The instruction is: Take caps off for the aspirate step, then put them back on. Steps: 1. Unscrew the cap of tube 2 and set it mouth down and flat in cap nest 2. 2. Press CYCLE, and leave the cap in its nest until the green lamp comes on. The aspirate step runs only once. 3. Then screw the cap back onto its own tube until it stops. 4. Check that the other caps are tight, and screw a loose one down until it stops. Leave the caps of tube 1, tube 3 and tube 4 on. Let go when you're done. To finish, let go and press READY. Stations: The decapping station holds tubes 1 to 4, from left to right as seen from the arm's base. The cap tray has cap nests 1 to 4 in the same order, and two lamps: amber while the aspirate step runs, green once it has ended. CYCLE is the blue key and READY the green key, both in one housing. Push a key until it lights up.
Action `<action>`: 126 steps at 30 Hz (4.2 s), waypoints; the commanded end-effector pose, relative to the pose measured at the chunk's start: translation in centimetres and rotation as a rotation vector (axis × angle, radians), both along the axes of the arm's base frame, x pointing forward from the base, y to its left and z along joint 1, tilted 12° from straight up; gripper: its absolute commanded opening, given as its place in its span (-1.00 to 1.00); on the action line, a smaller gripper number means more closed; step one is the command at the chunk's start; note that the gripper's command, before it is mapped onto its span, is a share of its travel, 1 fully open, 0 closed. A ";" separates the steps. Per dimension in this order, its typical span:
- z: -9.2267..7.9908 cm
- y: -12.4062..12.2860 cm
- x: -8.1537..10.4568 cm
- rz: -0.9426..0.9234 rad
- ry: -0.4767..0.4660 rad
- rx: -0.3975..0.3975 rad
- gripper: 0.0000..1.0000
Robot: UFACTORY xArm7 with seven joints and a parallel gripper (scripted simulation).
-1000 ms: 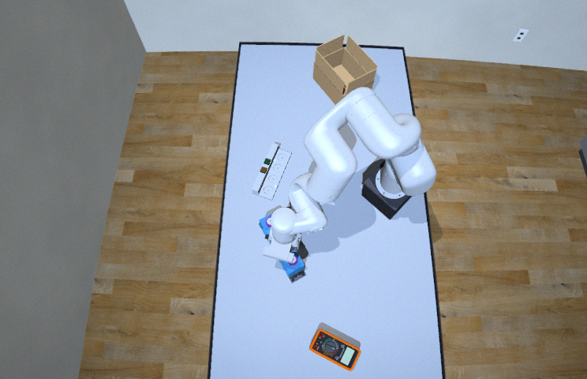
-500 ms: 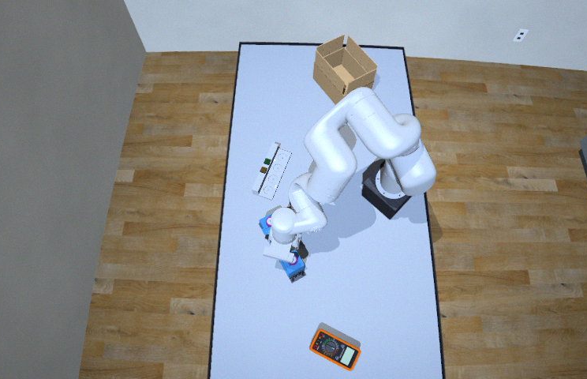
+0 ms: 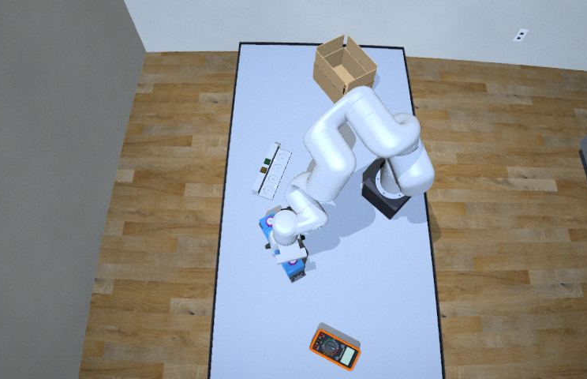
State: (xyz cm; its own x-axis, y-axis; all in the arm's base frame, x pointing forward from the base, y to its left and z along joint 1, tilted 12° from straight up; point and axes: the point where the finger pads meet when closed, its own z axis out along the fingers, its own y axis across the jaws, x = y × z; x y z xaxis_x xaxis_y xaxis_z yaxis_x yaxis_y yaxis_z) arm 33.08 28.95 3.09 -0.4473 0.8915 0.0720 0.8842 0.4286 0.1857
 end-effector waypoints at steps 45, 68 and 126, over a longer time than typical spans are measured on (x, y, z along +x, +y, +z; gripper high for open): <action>0.1 0.0 0.1 0.655 -0.088 -0.060 -0.08; 0.2 0.0 0.1 -0.419 0.089 0.082 -0.08; 0.2 0.0 0.1 0.898 -0.128 -0.093 -1.00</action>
